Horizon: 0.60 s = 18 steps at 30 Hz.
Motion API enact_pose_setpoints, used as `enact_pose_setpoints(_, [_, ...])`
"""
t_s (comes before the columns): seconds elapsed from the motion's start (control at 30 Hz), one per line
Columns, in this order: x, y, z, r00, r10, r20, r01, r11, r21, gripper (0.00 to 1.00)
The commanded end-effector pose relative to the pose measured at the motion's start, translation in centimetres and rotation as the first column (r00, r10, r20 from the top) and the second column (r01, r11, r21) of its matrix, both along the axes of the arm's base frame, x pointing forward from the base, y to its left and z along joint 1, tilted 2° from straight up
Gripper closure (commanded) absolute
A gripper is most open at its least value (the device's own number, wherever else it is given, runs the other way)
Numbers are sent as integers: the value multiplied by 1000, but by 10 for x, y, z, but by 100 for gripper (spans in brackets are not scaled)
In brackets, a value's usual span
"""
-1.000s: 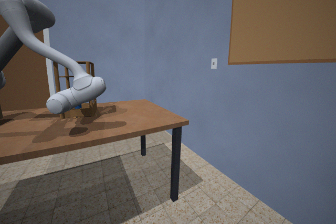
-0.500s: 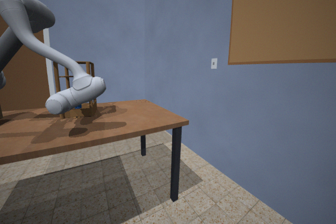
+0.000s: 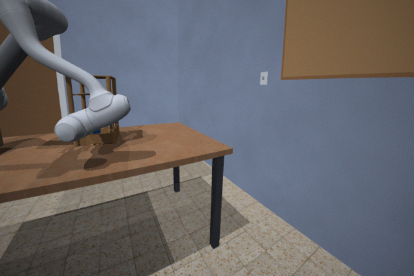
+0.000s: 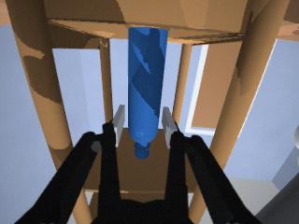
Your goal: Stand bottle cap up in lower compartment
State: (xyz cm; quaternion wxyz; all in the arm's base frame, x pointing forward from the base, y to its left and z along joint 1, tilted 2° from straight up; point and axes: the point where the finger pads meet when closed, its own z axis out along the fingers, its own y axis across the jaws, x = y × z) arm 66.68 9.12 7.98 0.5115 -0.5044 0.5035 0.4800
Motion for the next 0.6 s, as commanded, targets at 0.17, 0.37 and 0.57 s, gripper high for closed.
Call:
enact_pose_setpoints(0.17, [0,-8,0,1000,0,0,0,1000,0,60])
enact_pose_setpoints(0.37, [0,-12,0,1000,0,0,0,1000,0,60])
enact_pose_setpoints(0.57, [-1,-18,0,1000,0,0,0,1000,0,60])
